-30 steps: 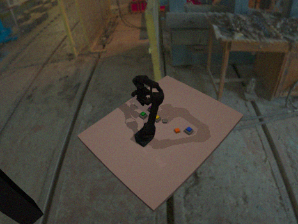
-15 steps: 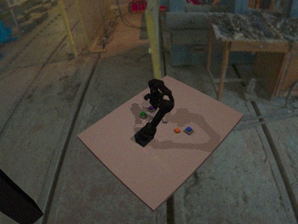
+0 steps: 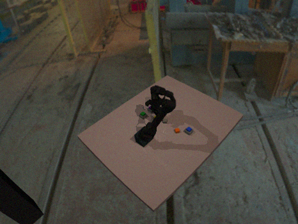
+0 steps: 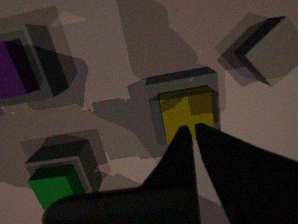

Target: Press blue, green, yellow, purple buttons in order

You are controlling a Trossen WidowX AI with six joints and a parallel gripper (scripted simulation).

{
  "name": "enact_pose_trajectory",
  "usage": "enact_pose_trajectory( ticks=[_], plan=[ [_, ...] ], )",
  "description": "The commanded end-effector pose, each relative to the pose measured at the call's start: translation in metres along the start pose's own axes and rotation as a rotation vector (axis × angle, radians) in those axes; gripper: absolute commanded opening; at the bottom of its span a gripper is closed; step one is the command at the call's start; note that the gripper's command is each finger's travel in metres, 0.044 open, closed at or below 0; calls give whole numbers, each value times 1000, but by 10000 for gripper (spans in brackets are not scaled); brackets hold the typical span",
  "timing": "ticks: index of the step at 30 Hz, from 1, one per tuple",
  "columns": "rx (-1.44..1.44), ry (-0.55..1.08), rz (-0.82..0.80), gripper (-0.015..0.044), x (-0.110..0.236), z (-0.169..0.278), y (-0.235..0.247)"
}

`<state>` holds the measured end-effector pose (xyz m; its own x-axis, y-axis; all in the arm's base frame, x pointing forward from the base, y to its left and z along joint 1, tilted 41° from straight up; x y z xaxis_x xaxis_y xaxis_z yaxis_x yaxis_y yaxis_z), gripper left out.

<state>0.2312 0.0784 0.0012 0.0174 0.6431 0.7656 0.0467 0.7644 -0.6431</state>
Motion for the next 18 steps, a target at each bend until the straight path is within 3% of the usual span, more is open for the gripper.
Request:
enact_pose_trajectory(
  ticks=[1, 18],
  plan=[
    [5, -1, 4, 20, -7, 0, 0],
    [5, -1, 5, 20, -26, 1, -1]
  ],
)
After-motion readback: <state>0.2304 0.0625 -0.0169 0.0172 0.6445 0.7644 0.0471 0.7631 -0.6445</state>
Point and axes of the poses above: the point midway between the two fingers, 35 mm back from their tips, its own x axis back along the fingers, its own y axis across the jaws, z = x × y, the point moved 2 cm from there along x, back along the fingers, and after that the axes turned 4 degrees about x, right-handed, at the moved point
